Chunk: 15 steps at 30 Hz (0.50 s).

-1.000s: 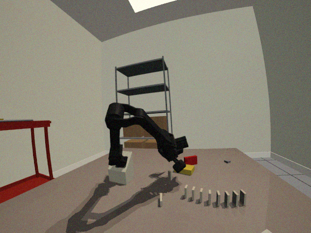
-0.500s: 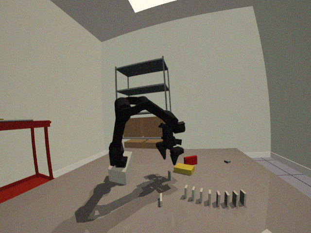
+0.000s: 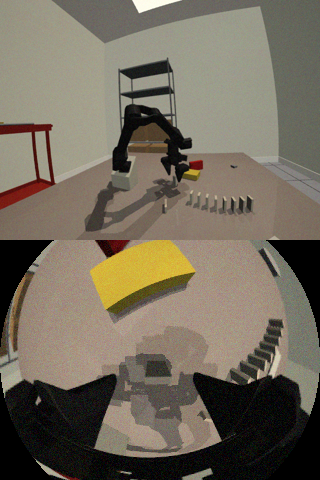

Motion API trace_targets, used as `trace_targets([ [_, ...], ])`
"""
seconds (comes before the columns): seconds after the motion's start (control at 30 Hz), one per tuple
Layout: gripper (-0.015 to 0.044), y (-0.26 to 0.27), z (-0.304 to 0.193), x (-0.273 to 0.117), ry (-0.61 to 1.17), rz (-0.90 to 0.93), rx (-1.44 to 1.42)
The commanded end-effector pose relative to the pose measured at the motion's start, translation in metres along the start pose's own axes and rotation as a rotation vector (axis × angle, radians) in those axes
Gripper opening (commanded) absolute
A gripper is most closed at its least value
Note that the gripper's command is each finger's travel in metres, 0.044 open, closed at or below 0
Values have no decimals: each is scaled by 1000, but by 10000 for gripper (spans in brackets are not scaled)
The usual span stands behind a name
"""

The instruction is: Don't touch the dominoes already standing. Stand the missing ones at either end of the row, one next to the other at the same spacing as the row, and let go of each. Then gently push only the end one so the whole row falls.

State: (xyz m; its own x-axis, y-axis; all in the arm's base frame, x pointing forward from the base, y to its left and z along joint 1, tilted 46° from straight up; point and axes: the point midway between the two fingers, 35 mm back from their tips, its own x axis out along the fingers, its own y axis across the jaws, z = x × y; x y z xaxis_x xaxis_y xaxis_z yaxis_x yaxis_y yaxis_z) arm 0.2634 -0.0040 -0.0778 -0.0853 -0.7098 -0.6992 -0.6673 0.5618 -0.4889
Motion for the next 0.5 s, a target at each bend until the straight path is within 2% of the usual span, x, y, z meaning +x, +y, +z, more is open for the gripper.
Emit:
trace_targets([
  [0.0, 440, -1, 2, 3, -11, -13, -5],
  [0.3, 440, -1, 2, 15, -11, -14, -5],
  [0.47, 309, -1, 2, 15, -11, -14, -5],
])
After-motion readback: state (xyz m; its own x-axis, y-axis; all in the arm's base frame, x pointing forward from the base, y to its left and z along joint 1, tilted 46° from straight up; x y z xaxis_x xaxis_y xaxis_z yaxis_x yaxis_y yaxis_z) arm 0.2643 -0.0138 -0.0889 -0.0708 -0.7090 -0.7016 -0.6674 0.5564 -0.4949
